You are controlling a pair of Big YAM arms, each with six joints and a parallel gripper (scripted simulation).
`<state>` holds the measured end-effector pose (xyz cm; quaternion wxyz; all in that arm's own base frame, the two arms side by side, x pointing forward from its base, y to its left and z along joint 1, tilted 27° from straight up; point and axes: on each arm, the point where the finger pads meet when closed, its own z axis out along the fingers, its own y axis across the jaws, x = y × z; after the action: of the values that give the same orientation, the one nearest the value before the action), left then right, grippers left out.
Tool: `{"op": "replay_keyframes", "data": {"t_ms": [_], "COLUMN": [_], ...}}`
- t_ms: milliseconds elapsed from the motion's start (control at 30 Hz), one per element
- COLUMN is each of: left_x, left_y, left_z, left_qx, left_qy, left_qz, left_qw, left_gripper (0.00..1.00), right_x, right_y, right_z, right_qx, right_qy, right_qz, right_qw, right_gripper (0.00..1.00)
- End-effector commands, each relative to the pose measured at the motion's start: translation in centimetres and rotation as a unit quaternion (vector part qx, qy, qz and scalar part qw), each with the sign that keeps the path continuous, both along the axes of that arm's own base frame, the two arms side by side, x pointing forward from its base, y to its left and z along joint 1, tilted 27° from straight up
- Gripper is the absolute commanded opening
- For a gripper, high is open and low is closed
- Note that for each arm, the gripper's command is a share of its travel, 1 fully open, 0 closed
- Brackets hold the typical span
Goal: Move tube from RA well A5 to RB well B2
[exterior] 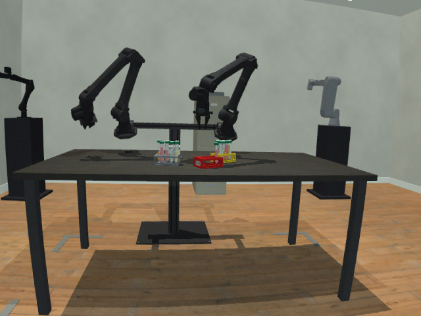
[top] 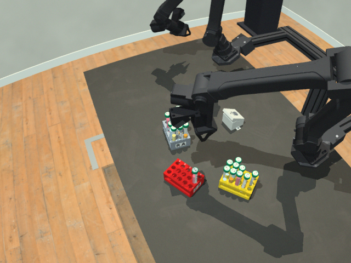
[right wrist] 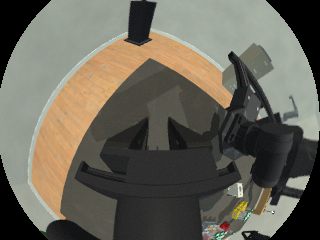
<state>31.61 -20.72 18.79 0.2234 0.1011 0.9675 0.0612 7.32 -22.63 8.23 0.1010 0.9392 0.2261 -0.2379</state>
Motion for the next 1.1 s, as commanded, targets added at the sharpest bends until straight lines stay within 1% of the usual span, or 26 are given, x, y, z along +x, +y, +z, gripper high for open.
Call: {"op": "replay_keyframes", "data": {"t_ms": [0,33,67,100,467,567,1033,1067], "left_x": [-0.5,-0.8,-0.6,-1.0,-4.7,-4.9,-8.8,-8.8], "left_y": [-1.0,-0.5,0.8,1.4,6.9,7.2,13.2,13.2], "left_z": [-0.8,0.2,0.1,-0.1,-1.6,-1.7,-3.4,-3.4], "left_qx": [-0.011,-0.024,-0.023,-0.02,-0.011,-0.012,-0.01,-0.01], "left_qy": [-0.004,-0.016,-0.017,-0.013,-0.004,-0.005,-0.004,-0.004], "left_qz": [0.029,0.029,0.042,0.042,0.031,0.031,0.031,0.031], "left_qw": [1.0,0.999,0.999,0.999,0.999,0.999,0.999,0.999], "left_gripper": [0.3,0.3,0.3,0.3,0.3,0.3,0.3,0.3], "right_x": [0.4,0.4,0.4,0.4,0.4,0.4,0.4,0.4], "right_y": [-0.5,-0.5,-0.5,-0.5,-0.5,-0.5,-0.5,-0.5], "right_z": [0.6,0.6,0.6,0.6,0.6,0.6,0.6,0.6], "right_qx": [-0.007,-0.007,-0.007,-0.007,-0.007,-0.007,-0.007,-0.007], "right_qy": [-0.006,-0.006,-0.006,-0.006,-0.006,-0.006,-0.006,-0.006], "right_qz": [0.0,0.0,0.0,0.0,0.0,0.0,0.0,0.0], "right_qw": [1.0,1.0,1.0,1.0,1.0,1.0,1.0,1.0], "right_gripper": [0.3,0.3,0.3,0.3,0.3,0.3,0.3,0.3]}}
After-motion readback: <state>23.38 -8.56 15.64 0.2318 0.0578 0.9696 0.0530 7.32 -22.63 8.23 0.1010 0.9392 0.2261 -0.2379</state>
